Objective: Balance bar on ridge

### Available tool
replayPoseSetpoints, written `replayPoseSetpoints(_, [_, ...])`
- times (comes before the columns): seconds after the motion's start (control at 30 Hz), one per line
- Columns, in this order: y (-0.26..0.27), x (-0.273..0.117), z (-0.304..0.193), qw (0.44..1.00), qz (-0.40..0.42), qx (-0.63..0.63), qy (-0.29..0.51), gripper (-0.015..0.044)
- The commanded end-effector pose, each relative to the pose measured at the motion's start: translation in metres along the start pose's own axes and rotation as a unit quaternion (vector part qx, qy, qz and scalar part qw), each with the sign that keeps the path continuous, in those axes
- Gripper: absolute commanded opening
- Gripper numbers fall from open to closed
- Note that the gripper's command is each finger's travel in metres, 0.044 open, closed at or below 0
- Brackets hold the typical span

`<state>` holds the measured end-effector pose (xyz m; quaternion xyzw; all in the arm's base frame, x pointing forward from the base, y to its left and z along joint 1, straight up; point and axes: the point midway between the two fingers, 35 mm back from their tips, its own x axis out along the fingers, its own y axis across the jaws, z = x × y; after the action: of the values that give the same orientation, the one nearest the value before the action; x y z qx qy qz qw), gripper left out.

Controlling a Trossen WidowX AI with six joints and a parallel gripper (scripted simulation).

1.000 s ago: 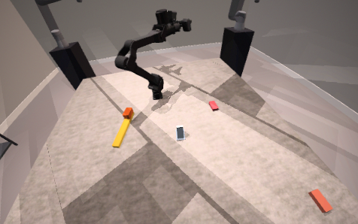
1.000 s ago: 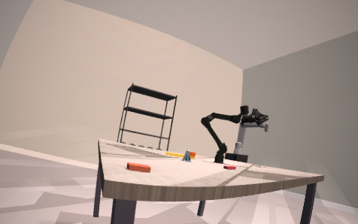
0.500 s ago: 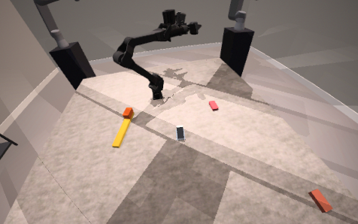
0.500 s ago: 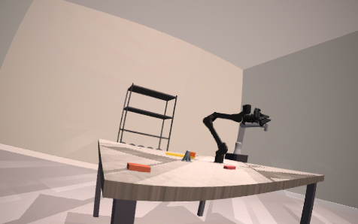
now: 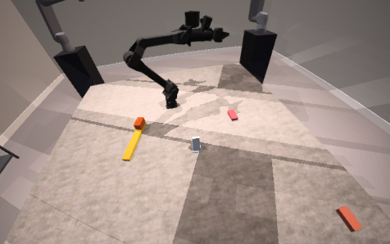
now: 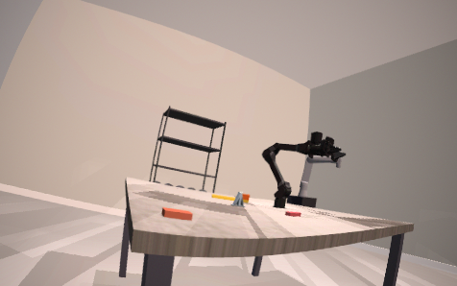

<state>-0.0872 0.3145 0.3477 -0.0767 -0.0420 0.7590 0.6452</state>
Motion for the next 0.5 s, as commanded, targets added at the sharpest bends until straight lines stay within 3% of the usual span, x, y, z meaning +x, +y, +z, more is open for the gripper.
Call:
replayPoseSetpoints(0.0, [-0.014,0.001,-0.004,1.000,-0.020,0.001,0.009,0.0315])
replayPoseSetpoints(0.47, [-0.075,0.004,-0.032,0.992,-0.105,-0.004,0.072,0.0315])
